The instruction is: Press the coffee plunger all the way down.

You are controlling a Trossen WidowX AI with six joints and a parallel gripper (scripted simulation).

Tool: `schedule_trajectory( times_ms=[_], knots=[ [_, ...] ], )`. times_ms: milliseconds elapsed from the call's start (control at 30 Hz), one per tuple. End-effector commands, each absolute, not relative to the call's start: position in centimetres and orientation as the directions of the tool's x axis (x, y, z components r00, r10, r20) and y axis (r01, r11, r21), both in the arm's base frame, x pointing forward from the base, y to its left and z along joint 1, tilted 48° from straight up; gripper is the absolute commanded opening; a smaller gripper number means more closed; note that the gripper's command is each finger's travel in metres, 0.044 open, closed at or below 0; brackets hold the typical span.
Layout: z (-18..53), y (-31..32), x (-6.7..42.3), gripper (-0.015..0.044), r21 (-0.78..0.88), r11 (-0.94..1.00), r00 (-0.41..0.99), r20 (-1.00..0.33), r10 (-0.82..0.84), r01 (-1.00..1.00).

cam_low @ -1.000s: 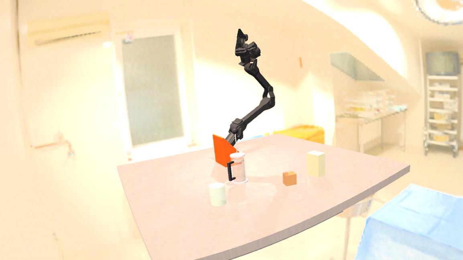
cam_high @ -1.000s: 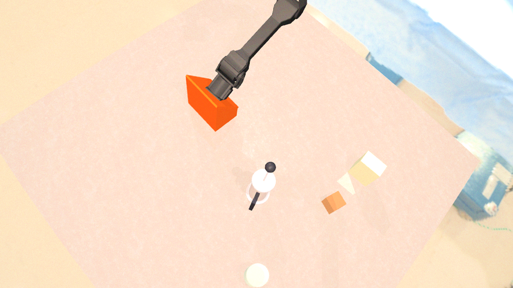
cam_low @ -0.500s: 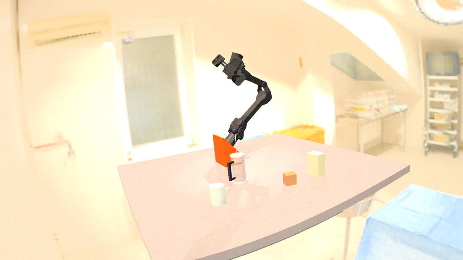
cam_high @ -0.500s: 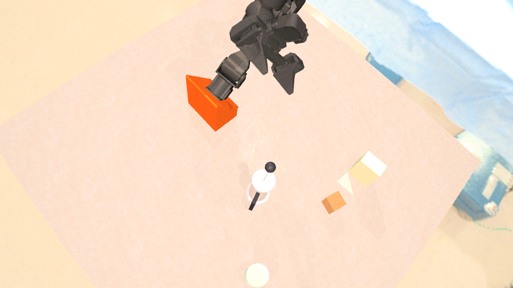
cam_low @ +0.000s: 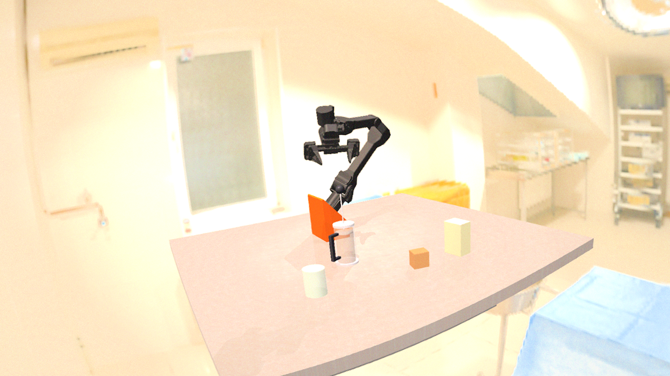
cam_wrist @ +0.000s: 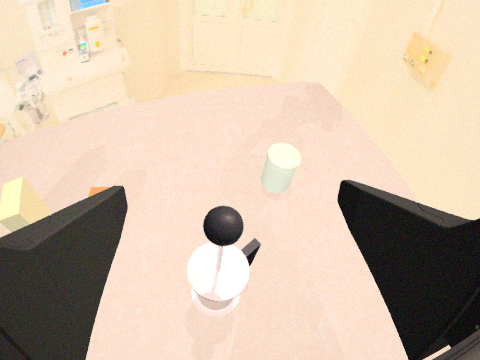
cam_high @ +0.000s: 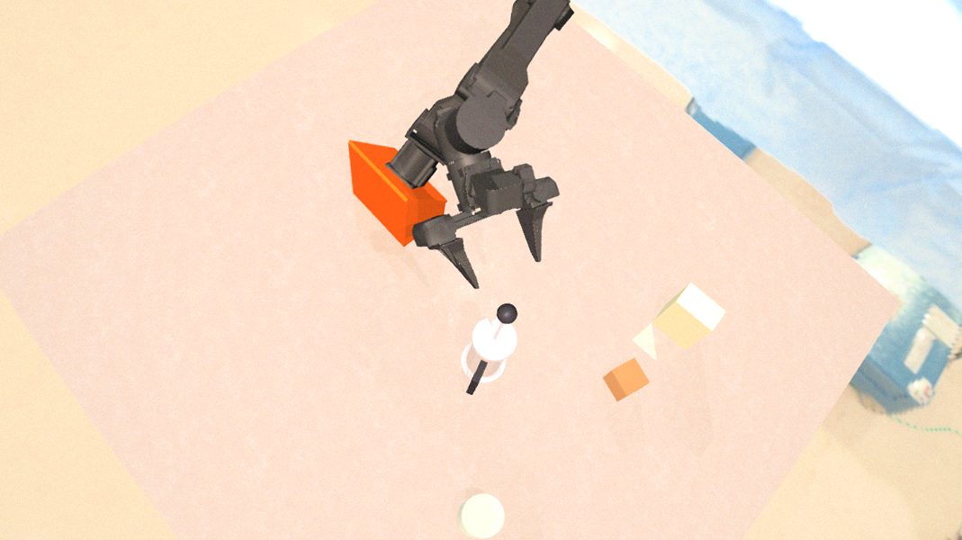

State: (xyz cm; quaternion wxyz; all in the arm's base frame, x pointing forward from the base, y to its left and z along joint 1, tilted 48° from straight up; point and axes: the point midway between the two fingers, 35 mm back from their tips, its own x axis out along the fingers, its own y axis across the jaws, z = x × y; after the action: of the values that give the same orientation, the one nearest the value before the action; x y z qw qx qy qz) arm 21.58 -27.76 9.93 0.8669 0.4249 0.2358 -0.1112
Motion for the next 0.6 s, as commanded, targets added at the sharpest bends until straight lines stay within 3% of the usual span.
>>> schedule_trajectory(
  times_ms=[0,567],
  knots=[
    [8.2,-25.6,22.2,0.044,0.715,0.581,0.865,-0.5,0.037,0.388],
    [5.5,-23.5,23.4,0.044,0.713,0.575,0.86,-0.509,0.03,0.401]
  ],
)
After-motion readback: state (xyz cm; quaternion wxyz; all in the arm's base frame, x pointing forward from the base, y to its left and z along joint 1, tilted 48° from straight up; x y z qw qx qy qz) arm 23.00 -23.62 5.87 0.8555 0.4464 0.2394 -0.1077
